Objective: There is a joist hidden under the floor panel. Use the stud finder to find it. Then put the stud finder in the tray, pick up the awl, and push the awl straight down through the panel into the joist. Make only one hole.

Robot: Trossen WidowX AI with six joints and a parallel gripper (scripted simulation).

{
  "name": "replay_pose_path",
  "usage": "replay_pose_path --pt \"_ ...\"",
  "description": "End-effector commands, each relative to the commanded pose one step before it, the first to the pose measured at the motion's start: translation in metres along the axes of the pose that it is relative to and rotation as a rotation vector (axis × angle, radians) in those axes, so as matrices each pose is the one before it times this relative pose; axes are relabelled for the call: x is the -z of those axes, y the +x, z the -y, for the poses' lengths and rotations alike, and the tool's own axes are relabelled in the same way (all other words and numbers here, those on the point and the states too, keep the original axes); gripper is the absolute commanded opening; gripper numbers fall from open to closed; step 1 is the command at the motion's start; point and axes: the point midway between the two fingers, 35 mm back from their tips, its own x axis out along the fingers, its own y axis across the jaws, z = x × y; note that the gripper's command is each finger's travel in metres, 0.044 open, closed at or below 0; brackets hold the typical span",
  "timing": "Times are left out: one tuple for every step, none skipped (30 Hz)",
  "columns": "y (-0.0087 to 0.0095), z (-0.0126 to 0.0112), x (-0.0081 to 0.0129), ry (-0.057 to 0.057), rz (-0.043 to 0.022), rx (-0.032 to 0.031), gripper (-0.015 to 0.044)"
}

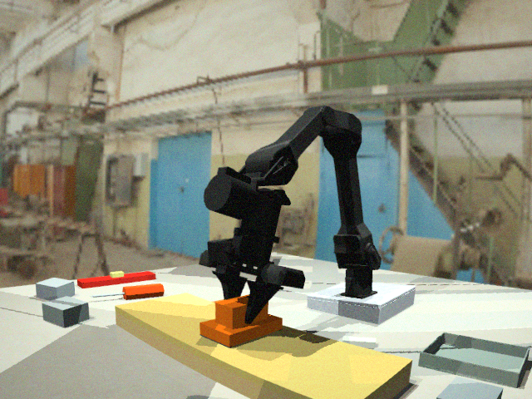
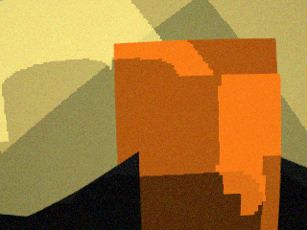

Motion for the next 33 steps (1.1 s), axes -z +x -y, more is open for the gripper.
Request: replay_pose_path --pt "0.00019 -0.01775 0.00039 0.0005 -0.00009 -0.00359 0.0000" --pt "-0.00001 -0.00332 0.00002 0.0001 -0.00001 -0.00034 0.0000" --pt "-0.00001 -0.00332 0.00002 0.0001 -0.00001 -0.00034 0.0000" --pt "-0.00001 -0.00332 0.00002 0.0001 -0.00001 -0.00034 0.0000" --pt "-0.00001 -0.00332 0.00002 0.0001 -0.00001 -0.00034 0.0000" --pt "-0.00001 -0.00332 0.00002 0.0001 -0.00002 -0.00034 0.0000" --pt "-0.00001 -0.00332 0.00002 0.0001 -0.00002 -0.00034 0.0000" --pt "-0.00001 -0.00332 0.00002 0.0001 -0.00002 -0.00034 0.0000" --pt "-0.00001 -0.00332 0.00002 0.0001 -0.00002 -0.00034 0.0000" --pt "-0.00001 -0.00332 0.00002 0.0001 -0.00002 -0.00034 0.0000" --pt "-0.00001 -0.00332 0.00002 0.0001 -0.00002 -0.00034 0.0000" --pt "-0.00001 -0.00332 0.00002 0.0001 -0.00002 -0.00034 0.0000" --pt "-0.00001 -0.00332 0.00002 0.0001 -0.00002 -0.00034 0.0000" --pt "-0.00001 -0.00332 0.00002 0.0001 -0.00002 -0.00034 0.0000" --pt "-0.00001 -0.00332 0.00002 0.0001 -0.00002 -0.00033 0.0000" --pt "-0.00001 -0.00332 0.00002 0.0001 -0.00002 -0.00033 0.0000" --pt "-0.00002 -0.00332 0.00002 0.0001 -0.00002 -0.00033 0.0000" --pt "-0.00002 -0.00332 0.00002 0.0001 -0.00002 -0.00033 0.0000" --pt "-0.00002 -0.00332 0.00002 0.0001 -0.00002 -0.00033 0.0000" --pt "-0.00002 -0.00332 0.00002 0.0001 -0.00002 -0.00033 0.0000" --pt "-0.00002 -0.00332 0.00002 0.0001 -0.00002 -0.00033 0.0000" --pt "-0.00002 -0.00332 0.00002 0.0001 -0.00002 -0.00033 0.0000" --pt "-0.00002 -0.00332 0.00002 0.0001 -0.00002 -0.00033 0.0000" --pt "-0.00002 -0.00332 0.00002 0.0001 -0.00002 -0.00033 0.0000" --pt "-0.00002 -0.00332 0.00002 0.0001 -0.00002 -0.00033 0.0000" --pt "-0.00002 -0.00332 0.00002 0.0001 -0.00002 -0.00033 0.0000" --pt "-0.00002 -0.00332 0.00002 0.0001 -0.00002 -0.00033 0.0000" --pt "-0.00002 -0.00332 0.00002 0.0001 -0.00002 -0.00033 0.0000" --pt "-0.00002 -0.00332 0.00002 0.0001 -0.00002 -0.00033 0.0000" --pt "-0.00002 -0.00332 0.00002 0.0001 -0.00002 -0.00033 0.0000" --pt "-0.00002 -0.00332 0.00002 0.0001 -0.00002 -0.00033 0.0000" --pt "-0.00003 -0.00332 0.00002 0.0001 -0.00002 -0.00033 0.0000" --pt "-0.00003 -0.00331 0.00002 0.0001 -0.00002 -0.00033 0.0000"
